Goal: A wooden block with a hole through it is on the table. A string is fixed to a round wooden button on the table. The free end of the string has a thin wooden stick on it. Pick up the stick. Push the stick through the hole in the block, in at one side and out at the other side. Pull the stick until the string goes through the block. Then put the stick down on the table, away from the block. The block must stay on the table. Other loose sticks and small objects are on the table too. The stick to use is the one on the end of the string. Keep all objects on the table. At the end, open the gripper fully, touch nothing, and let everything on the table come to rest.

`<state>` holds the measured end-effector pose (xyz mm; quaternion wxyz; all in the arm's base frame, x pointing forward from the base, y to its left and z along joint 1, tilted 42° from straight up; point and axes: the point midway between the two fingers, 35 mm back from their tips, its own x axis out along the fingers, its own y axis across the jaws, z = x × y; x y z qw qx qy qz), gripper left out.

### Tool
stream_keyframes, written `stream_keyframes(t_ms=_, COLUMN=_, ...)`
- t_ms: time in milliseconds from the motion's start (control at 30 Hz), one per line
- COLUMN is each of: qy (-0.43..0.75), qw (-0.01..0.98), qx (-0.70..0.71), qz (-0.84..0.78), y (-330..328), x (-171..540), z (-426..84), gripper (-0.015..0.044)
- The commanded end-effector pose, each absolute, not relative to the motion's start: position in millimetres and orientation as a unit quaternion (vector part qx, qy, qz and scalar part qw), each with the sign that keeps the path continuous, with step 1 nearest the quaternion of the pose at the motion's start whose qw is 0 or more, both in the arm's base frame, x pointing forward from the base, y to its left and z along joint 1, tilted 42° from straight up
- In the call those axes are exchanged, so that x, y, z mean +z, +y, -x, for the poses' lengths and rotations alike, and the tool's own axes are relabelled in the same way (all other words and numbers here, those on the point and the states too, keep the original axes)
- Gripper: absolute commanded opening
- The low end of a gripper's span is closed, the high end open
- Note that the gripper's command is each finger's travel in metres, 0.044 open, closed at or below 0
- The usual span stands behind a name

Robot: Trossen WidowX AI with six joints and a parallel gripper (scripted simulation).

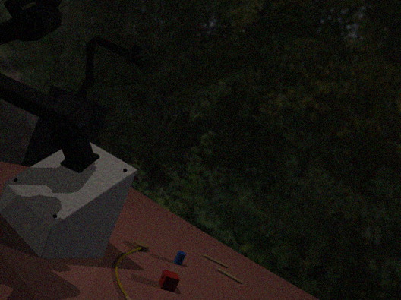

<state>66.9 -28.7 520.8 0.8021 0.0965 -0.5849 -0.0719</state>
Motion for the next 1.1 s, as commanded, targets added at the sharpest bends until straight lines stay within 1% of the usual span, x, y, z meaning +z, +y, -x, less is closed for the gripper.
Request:
stream_keyframes(t_ms=0, qy=-0.585, qw=0.802, qx=-0.072, qz=-0.096, y=-29, x=521, z=-67, gripper=0.0426)
stream_keyframes(t_ms=33, qy=-0.585, qw=0.802, qx=-0.072, qz=-0.096, y=-29, x=521, z=-67, gripper=0.044)
stream_keyframes(t_ms=100, qy=-0.571, qw=0.813, qx=-0.076, qz=-0.087, y=-26, x=520, z=-78, gripper=0.044)
stream_keyframes(t_ms=367, qy=-0.39, qw=0.914, qx=-0.109, qz=0.035, y=1, x=487, z=-199, gripper=0.044)
stream_keyframes(t_ms=600, qy=-0.203, qw=0.959, qx=-0.11, qz=0.166, y=25, x=420, z=-299, gripper=0.044)
stream_keyframes(t_ms=833, qy=-0.011, qw=0.949, qx=-0.082, qz=0.304, y=42, x=325, z=-372, gripper=0.044)
stream_keyframes(t_ms=1067, qy=0.176, qw=0.883, qx=-0.025, qz=0.433, y=50, x=213, z=-411, gripper=0.044)
